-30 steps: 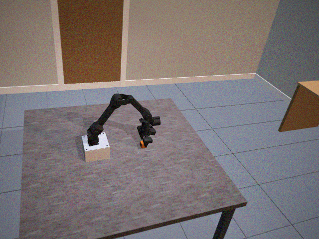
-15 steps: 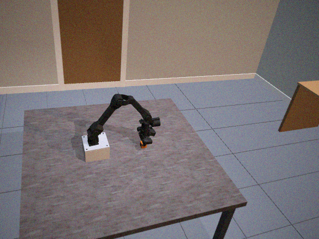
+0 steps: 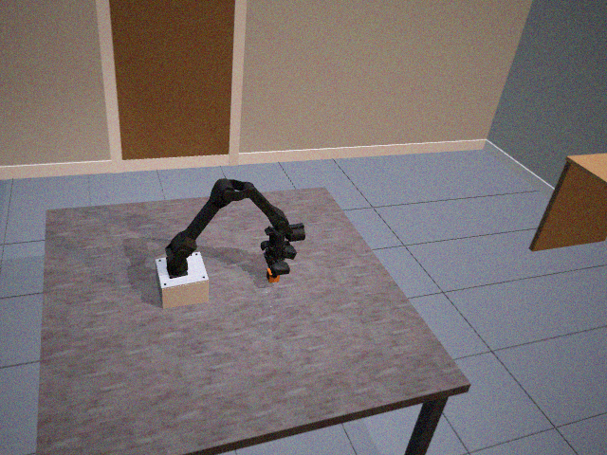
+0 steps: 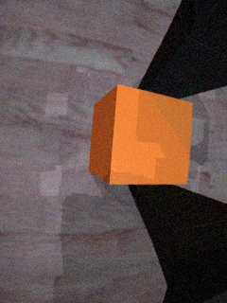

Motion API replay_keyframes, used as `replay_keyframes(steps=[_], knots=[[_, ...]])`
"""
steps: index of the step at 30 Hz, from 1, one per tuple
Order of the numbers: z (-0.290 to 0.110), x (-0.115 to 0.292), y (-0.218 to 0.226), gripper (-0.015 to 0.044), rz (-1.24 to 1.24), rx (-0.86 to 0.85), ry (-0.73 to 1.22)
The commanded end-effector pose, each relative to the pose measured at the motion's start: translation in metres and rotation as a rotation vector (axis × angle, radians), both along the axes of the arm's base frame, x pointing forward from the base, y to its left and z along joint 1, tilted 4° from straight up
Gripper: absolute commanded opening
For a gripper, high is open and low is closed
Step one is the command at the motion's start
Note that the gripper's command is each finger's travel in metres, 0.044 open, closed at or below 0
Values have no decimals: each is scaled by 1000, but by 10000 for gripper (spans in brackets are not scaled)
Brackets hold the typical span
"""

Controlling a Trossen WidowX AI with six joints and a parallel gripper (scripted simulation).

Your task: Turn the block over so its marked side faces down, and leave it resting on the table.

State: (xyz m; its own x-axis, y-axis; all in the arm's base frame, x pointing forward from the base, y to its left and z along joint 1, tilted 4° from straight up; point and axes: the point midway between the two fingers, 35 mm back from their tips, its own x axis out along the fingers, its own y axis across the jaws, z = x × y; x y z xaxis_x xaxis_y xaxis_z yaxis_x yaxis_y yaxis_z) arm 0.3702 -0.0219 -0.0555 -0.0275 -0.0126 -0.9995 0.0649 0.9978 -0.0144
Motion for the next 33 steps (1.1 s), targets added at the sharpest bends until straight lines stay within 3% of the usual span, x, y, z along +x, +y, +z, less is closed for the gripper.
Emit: replay_keyframes(steps=[1,4,12,33], knots=[[1,0,0,57,1,2,-2],[18,1,0,0,1,2,-2],[29,2,0,0,1,1,-12],[17,3,0,0,6,-19,-328]])
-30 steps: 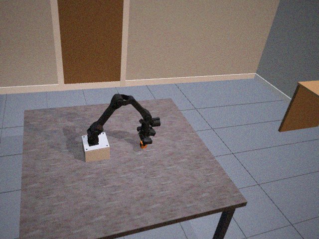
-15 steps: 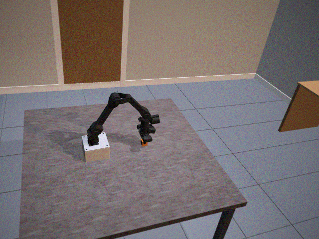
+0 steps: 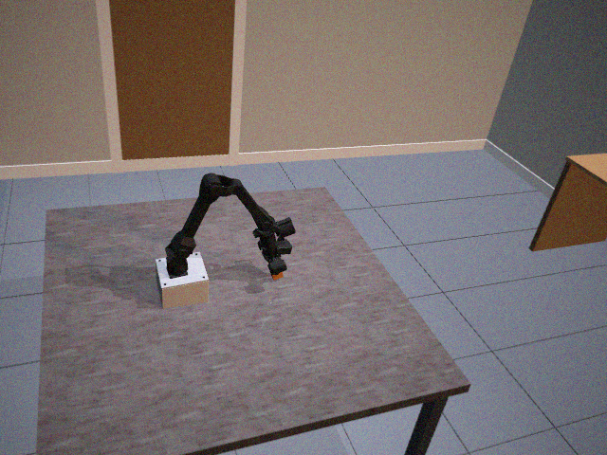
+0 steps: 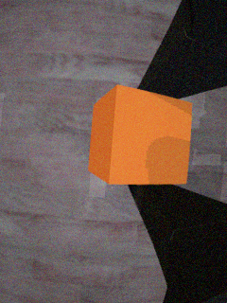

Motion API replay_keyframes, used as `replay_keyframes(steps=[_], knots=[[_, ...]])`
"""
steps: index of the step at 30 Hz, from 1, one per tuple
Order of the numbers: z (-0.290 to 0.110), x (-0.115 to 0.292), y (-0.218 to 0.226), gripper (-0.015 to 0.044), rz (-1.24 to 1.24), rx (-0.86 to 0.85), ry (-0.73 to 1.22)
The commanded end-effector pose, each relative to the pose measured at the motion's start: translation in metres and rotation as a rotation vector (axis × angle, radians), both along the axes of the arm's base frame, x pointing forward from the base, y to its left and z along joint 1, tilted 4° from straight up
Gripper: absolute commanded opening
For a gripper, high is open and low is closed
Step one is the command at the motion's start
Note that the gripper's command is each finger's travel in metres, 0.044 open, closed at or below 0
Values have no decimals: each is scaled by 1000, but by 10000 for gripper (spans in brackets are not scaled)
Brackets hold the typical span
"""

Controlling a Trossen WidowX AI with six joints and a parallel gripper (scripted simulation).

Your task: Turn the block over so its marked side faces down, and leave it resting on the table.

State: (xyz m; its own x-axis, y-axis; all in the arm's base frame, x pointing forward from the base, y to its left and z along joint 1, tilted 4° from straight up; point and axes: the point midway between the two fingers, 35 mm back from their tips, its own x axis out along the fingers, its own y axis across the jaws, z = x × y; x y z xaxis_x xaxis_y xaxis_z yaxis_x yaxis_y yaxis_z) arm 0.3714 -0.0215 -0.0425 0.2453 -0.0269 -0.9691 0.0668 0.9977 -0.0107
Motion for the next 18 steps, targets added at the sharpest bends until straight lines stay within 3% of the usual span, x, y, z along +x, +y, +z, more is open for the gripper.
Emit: replay_keyframes(steps=[1,18], knots=[[4,1,0,0,4,-6,-68],[7,-5,0,0,6,-18,-244]])
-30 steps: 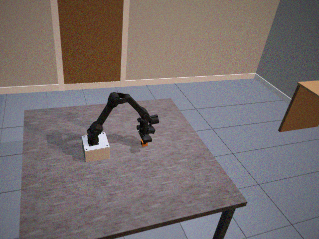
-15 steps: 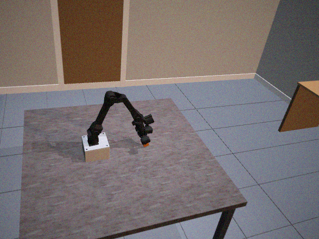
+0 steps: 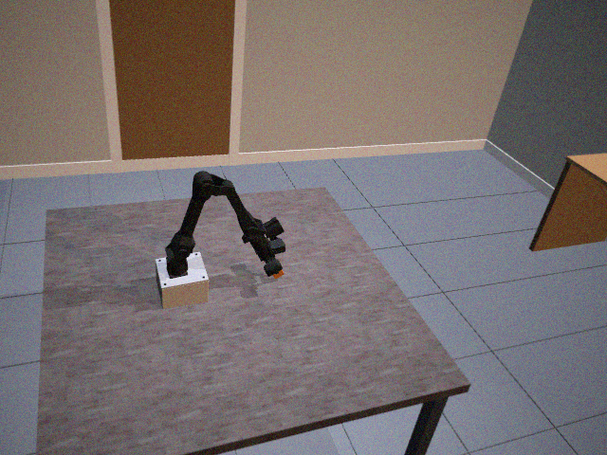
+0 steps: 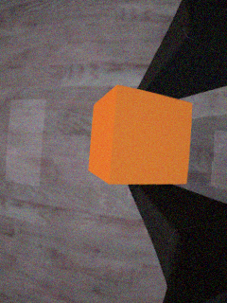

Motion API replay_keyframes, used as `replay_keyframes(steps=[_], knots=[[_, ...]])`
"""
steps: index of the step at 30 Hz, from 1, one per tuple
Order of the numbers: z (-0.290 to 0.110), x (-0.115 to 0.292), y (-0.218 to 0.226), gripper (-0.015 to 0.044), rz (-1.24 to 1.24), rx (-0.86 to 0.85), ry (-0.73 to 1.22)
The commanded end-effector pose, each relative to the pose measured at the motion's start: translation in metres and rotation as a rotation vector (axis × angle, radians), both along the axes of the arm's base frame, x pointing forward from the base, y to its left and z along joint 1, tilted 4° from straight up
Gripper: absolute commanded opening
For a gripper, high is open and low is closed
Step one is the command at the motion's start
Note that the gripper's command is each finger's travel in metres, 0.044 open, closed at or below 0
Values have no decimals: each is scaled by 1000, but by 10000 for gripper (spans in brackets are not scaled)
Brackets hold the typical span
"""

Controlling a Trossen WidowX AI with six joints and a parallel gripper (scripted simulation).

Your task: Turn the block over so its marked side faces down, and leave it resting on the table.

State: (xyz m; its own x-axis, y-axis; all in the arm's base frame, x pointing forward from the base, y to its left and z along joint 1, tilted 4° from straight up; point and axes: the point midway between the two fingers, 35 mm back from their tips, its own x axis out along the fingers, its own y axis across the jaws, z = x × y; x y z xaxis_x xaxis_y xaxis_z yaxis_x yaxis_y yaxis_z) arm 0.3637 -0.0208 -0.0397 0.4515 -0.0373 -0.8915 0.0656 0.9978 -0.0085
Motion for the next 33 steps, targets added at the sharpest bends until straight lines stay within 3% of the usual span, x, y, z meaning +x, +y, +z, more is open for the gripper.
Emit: replay_keyframes(steps=[1,17,33], knots=[[3,3,0,0,2,-6,-30],[-27,13,-1,0,5,-20,-252],[-31,3,-1,0,7,-35,-474]])
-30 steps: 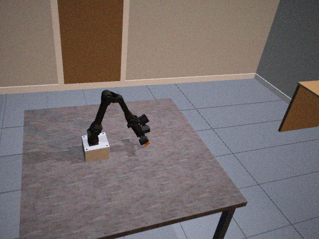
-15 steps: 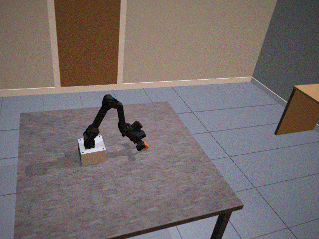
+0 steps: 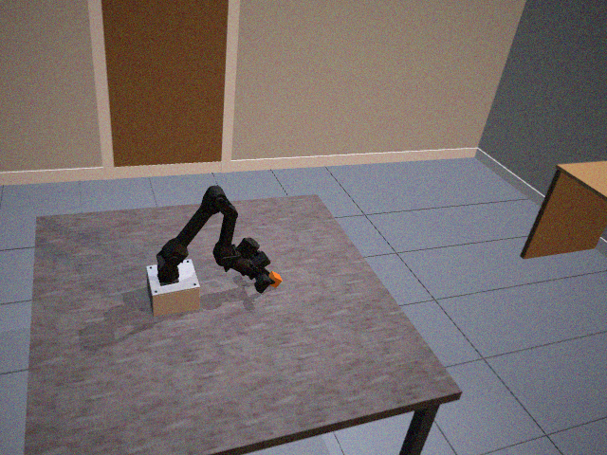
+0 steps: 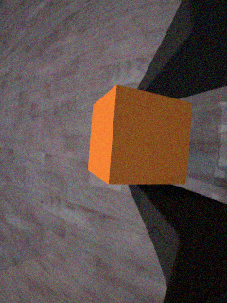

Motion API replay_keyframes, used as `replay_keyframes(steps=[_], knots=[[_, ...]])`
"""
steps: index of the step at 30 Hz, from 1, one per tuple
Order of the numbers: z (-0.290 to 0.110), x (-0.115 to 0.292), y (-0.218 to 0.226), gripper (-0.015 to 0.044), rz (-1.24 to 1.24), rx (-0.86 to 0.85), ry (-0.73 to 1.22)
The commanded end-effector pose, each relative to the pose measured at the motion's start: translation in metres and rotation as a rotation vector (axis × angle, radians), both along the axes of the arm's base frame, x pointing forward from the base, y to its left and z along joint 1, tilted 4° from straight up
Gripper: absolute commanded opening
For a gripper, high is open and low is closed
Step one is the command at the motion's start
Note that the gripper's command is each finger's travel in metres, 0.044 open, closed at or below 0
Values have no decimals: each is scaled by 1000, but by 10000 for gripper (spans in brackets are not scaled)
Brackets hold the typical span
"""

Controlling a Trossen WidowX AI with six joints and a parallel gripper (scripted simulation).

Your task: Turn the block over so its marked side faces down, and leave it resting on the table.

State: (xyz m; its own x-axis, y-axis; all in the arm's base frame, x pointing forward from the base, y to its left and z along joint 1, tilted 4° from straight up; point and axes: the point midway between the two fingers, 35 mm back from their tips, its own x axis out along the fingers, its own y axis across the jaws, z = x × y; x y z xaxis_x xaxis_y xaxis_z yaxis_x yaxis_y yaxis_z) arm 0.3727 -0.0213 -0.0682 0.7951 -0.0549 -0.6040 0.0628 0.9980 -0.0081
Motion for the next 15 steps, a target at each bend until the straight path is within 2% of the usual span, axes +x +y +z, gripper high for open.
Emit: replay_keyframes(steps=[1,15], knots=[[-2,-7,0,0,0,-7,-37],[4,-12,0,0,0,-12,-110]])
